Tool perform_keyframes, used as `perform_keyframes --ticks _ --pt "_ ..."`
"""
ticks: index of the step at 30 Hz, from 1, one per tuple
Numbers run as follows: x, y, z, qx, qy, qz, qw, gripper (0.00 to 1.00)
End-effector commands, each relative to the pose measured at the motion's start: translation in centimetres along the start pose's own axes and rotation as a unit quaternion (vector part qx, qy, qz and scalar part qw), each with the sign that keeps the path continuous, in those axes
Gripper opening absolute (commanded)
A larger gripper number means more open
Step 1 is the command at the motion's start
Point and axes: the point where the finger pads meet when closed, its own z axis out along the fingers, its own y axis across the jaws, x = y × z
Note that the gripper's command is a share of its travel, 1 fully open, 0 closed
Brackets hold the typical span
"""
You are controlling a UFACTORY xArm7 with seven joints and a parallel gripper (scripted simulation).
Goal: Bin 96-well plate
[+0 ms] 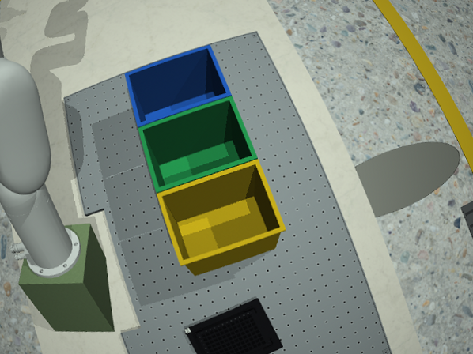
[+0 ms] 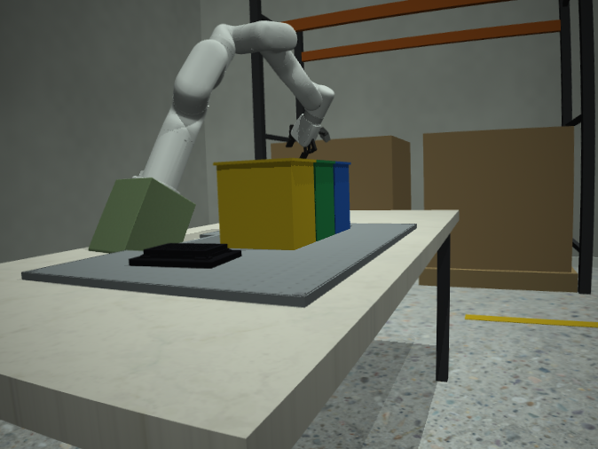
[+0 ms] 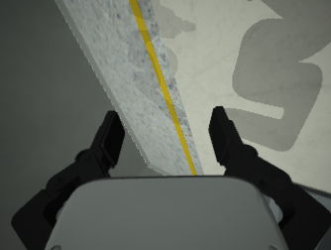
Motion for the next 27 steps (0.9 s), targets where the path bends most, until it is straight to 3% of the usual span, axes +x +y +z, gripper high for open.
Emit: perform_keyframes --ticks 1,4,10,27 --pt "-0.3 -1.1 0.5 0.000 0.002 -0.001 1.000 1.00" --pt "-0.8 -2.2 1.3 0.000 0.002 -0.001 1.000 1.00" --pt "-2.3 -4.5 2.5 0.034 -0.050 -0.079 0.995 1.00" --pt "-6.0 -10.2 5.7 0.036 -0.052 -0.082 0.995 1.00"
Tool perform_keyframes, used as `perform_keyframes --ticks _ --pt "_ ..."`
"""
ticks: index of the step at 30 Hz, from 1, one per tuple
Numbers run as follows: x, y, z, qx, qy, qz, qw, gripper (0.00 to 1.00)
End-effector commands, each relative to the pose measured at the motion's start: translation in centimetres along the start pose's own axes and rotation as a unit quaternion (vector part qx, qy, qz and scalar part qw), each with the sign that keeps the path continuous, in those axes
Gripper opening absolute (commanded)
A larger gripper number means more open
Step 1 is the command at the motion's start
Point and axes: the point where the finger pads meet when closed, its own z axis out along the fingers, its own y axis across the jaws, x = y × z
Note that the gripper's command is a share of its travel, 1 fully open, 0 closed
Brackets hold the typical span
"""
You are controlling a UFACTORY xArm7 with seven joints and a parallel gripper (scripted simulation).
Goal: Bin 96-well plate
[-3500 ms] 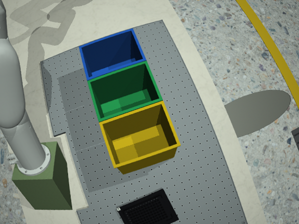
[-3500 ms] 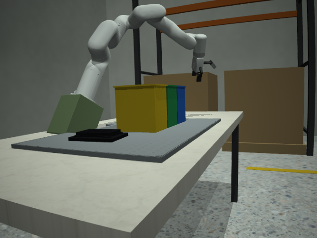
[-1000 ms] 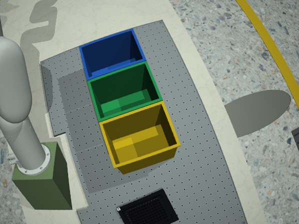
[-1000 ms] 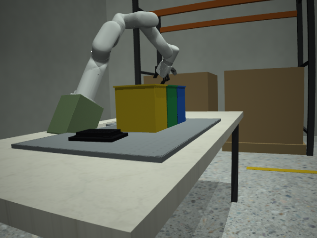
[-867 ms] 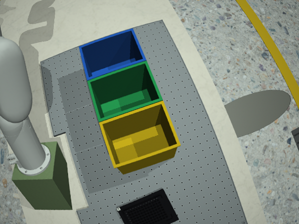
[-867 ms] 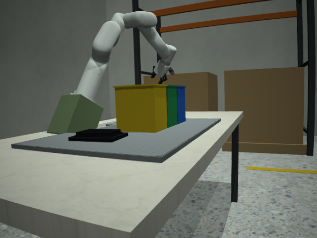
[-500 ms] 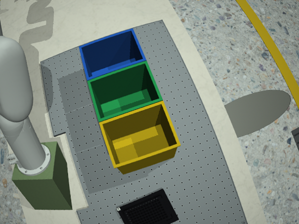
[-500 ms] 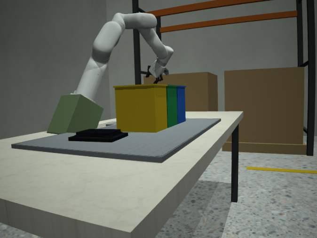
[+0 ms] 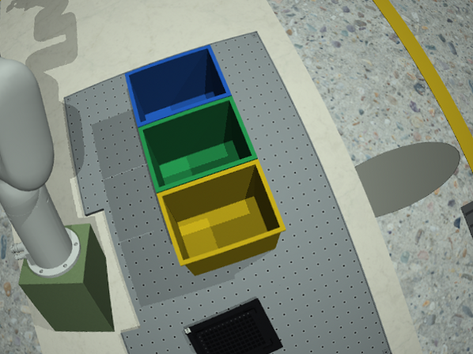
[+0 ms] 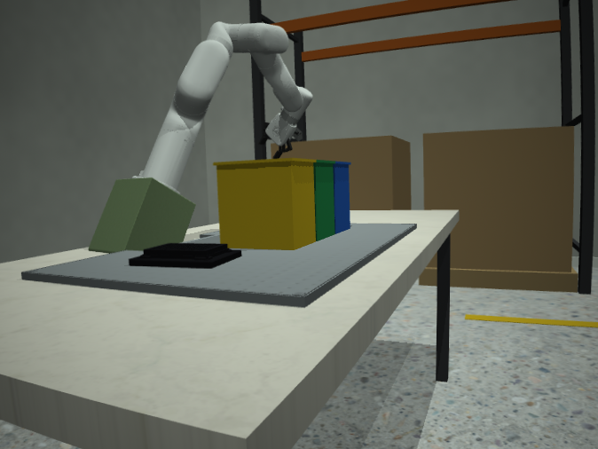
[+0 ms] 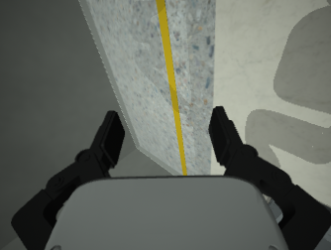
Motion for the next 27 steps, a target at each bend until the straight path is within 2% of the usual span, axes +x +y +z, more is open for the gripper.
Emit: perform_keyframes --ticks 1,6,8,9,23,25,27 --pt "-0.4 -1.5 0.7 0.000 0.002 -0.002 1.000 1.00" --pt "-1.5 -3.4 1.8 0.030 -0.040 -0.067 0.996 1.00" --pt "-1.5 -3.4 1.8 0.030 -0.040 -0.067 0.996 1.00" --pt "-1.7 -3.8 2.0 0.036 -0.048 -0.080 0.995 1.00" --pt "-4.9 -9.3 5.0 0.037 -0.050 -0.083 0.995 1.00" --pt "-4.9 -9.3 5.0 0.037 -0.050 -0.083 0.995 1.00" --pt "-5.5 -10.1 5.4 0.049 -0.067 -0.109 0.991 1.00"
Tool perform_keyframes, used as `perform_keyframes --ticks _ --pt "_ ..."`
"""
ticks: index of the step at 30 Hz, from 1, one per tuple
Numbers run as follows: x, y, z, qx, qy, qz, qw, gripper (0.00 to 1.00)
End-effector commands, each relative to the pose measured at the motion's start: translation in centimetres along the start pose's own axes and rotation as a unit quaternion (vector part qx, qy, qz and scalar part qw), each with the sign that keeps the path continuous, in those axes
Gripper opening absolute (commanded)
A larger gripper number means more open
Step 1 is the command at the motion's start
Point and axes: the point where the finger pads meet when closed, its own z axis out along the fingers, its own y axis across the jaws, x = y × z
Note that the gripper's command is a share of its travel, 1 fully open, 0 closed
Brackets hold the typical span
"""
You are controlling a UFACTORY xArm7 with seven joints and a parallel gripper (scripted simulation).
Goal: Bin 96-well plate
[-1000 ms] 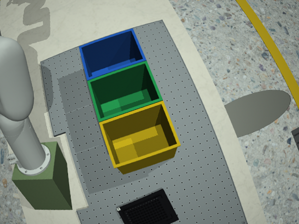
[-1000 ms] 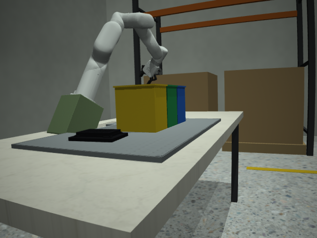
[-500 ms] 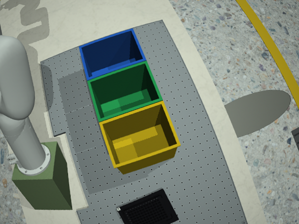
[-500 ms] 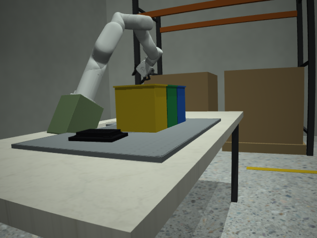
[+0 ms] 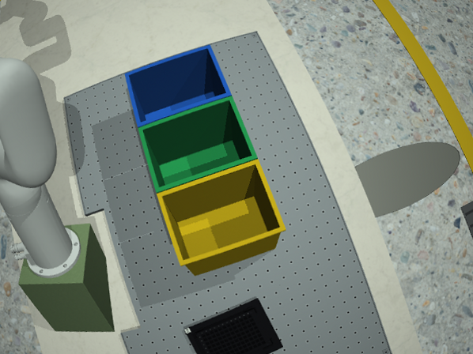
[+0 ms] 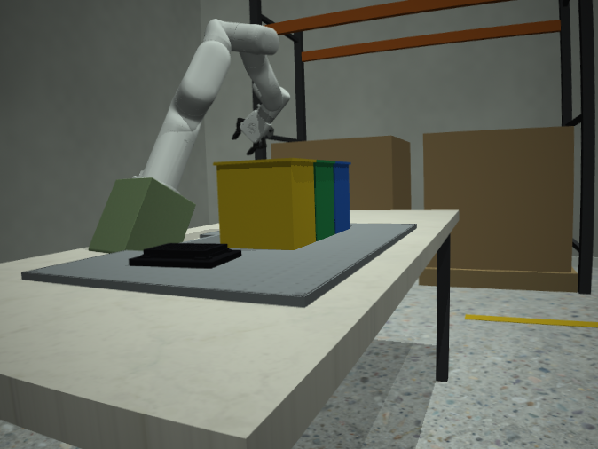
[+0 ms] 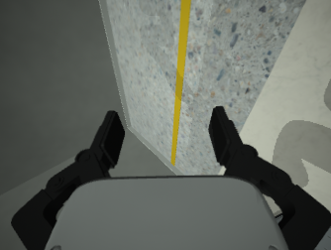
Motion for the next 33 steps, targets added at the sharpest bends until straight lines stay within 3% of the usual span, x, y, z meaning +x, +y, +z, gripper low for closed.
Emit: perform_keyframes --ticks 1,5,22,28,33 --pt "-0.5 -1.4 0.7 0.017 -0.020 -0.038 0.999 1.00" --pt "-1.3 -3.0 1.5 0.037 -0.047 -0.081 0.995 1.00" --pt "-4.1 -8.8 4.7 0.037 -0.047 -0.081 0.995 1.00" --pt "-5.7 -11.1 5.7 0.074 -0.093 -0.160 0.980 1.00" --pt "-6.5 -12.3 6.2 0.076 -0.095 -0.163 0.979 1.00"
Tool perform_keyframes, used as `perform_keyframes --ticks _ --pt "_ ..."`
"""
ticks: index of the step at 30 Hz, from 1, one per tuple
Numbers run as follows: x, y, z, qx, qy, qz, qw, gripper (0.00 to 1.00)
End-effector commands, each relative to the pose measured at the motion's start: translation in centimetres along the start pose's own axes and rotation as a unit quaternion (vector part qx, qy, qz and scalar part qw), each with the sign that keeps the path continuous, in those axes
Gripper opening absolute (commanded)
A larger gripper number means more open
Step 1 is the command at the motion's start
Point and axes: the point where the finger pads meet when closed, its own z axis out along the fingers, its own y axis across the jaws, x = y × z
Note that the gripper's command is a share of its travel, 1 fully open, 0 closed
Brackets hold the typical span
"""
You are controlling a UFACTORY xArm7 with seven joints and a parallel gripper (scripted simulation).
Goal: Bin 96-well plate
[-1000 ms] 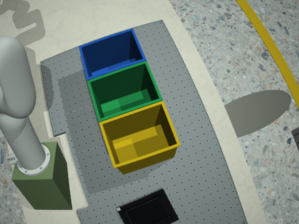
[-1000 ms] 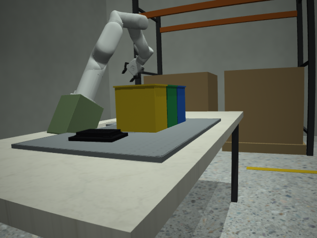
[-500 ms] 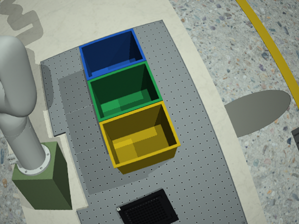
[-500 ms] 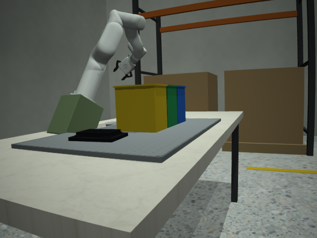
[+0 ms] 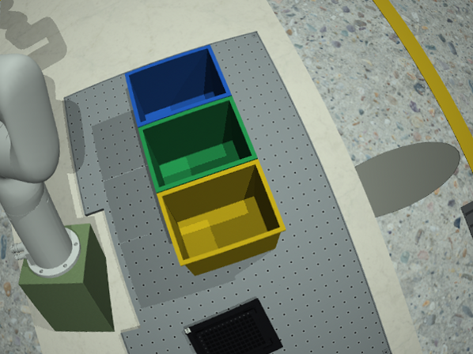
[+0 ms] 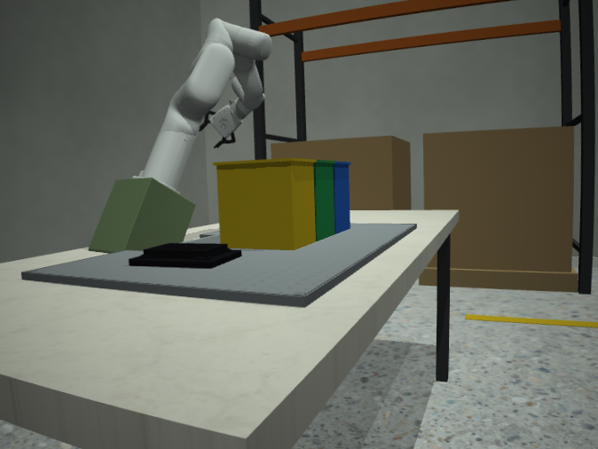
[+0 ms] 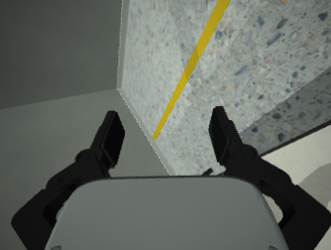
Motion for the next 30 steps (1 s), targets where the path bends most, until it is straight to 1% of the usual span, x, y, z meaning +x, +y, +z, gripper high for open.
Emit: perform_keyframes --ticks 1,12,14,16,20,30 --pt "-0.1 -1.5 0.8 0.003 -0.005 -0.010 1.000 1.00" --pt "-1.2 -5.8 3.5 0.003 -0.005 -0.010 1.000 1.00" --pt "-1.5 -6.7 3.9 0.016 -0.020 -0.037 0.999 1.00" --pt "-1.5 -6.7 3.9 0.016 -0.020 -0.037 0.999 1.00" --pt "-2.2 -8.4 4.8 0.041 -0.049 -0.090 0.994 1.00" --pt "-3.8 -12.6 6.9 0.043 -0.052 -0.094 0.993 1.00"
